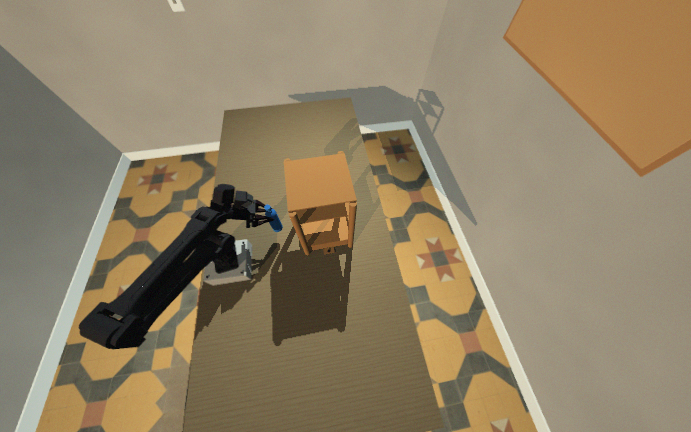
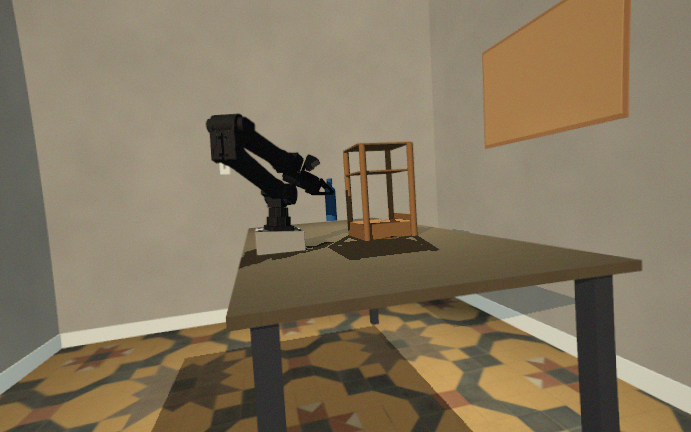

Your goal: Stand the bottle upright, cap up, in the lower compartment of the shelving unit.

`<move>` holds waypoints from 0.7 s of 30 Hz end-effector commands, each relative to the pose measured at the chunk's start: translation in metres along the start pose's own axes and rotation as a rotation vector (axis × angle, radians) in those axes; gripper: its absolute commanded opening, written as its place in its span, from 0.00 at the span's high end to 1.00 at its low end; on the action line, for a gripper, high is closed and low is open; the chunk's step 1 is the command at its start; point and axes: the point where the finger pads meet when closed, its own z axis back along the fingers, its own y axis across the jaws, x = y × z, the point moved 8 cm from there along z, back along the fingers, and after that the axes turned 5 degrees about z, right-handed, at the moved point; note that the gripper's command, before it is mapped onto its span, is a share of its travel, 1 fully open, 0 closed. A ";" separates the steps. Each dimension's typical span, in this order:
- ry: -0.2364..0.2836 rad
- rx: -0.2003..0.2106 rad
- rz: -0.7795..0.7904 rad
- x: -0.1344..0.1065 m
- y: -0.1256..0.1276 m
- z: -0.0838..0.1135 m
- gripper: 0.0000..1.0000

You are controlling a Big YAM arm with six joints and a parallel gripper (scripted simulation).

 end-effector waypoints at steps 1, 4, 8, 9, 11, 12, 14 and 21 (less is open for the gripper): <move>-0.050 0.021 -0.080 0.043 0.005 0.014 0.70; -0.050 0.020 -0.079 0.043 0.005 0.014 0.70; -0.050 0.020 -0.079 0.043 0.005 0.014 0.70; -0.050 0.020 -0.079 0.043 0.005 0.014 0.70; -0.050 0.020 -0.079 0.043 0.005 0.014 0.70; -0.050 0.020 -0.079 0.043 0.005 0.014 0.70; -0.050 0.020 -0.079 0.043 0.005 0.014 0.70; -0.051 0.023 -0.085 0.039 0.003 0.021 0.70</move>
